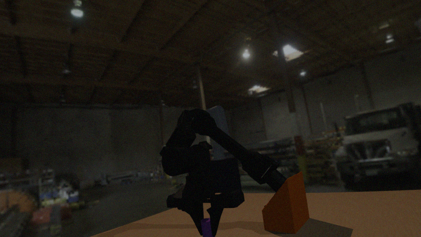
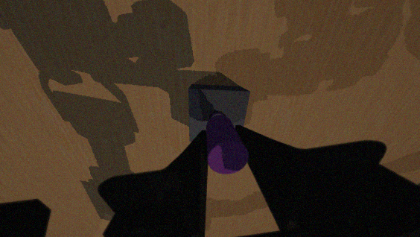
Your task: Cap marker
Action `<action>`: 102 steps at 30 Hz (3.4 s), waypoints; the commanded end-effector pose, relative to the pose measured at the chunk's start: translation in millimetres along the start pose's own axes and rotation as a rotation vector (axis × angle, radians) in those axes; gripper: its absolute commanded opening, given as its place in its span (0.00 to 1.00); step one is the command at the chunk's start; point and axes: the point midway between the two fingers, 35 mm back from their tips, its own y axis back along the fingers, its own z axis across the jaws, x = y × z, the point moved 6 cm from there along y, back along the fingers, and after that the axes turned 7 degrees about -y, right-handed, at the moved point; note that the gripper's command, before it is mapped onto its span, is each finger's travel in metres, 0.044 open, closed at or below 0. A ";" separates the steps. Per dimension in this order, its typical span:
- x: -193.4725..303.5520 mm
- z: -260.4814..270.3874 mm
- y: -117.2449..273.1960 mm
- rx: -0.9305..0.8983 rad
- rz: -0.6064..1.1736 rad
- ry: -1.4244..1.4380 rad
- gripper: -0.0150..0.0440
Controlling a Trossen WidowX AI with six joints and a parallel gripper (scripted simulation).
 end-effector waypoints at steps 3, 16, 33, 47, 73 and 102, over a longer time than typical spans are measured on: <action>0.0 0.0 0.0 0.000 0.000 0.000 0.39; 0.0 0.0 0.0 0.000 0.000 0.000 0.97; 3.5 4.9 65.0 0.001 -0.002 -0.168 0.82; 3.9 5.2 64.2 0.001 -0.002 -0.182 0.25; 3.8 5.0 41.4 0.002 -0.002 -0.183 0.25; 0.5 5.1 116.3 -0.004 -0.015 -0.188 0.25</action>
